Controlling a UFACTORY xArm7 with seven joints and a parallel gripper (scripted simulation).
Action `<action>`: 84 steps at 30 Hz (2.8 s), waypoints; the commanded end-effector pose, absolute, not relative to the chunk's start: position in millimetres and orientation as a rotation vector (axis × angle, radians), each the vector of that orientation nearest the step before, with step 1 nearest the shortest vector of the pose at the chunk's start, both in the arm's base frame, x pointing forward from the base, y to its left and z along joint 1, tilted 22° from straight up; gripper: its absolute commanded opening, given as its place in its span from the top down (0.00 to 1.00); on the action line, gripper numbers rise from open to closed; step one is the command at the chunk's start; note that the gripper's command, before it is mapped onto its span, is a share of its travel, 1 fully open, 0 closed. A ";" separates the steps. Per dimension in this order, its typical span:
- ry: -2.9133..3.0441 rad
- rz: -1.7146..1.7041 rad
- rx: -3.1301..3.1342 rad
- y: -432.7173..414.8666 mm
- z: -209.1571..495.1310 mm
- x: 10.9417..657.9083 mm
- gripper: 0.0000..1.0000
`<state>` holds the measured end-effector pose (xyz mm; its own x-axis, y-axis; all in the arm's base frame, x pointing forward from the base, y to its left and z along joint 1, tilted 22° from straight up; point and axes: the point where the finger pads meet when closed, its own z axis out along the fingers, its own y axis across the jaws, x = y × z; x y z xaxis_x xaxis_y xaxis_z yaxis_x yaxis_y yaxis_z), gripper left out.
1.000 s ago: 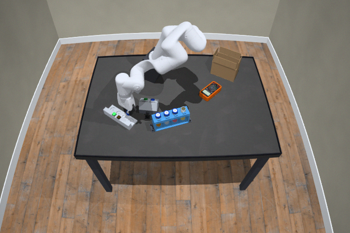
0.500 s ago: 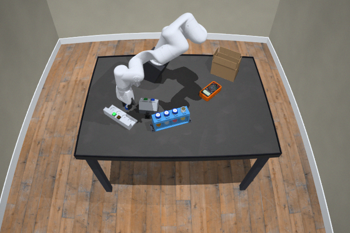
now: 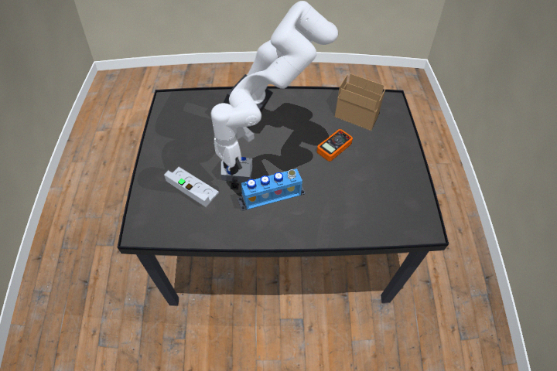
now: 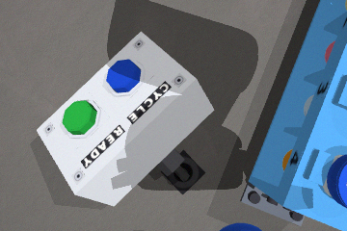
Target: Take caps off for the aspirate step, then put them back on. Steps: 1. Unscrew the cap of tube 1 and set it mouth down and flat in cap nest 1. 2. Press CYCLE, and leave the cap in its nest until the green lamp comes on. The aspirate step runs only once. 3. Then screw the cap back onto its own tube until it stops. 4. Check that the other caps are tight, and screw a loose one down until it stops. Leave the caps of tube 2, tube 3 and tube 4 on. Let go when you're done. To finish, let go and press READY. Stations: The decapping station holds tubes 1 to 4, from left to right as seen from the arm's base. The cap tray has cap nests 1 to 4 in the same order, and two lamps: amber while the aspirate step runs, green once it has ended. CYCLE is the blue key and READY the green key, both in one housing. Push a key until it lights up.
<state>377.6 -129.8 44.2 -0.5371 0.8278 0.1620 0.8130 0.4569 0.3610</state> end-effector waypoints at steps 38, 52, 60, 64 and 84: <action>2.637 0.594 1.499 82.3 111.3 399.3 1.00; 2.637 0.594 1.499 86.2 99.2 402.2 1.00; 2.637 0.594 1.499 86.8 97.8 402.6 1.00; 2.637 0.594 1.499 87.4 96.0 403.0 1.00; 2.637 0.594 1.499 89.4 90.0 404.6 1.00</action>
<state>403.3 89.6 89.0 -0.5293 0.8362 0.1433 0.8176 0.4576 0.3494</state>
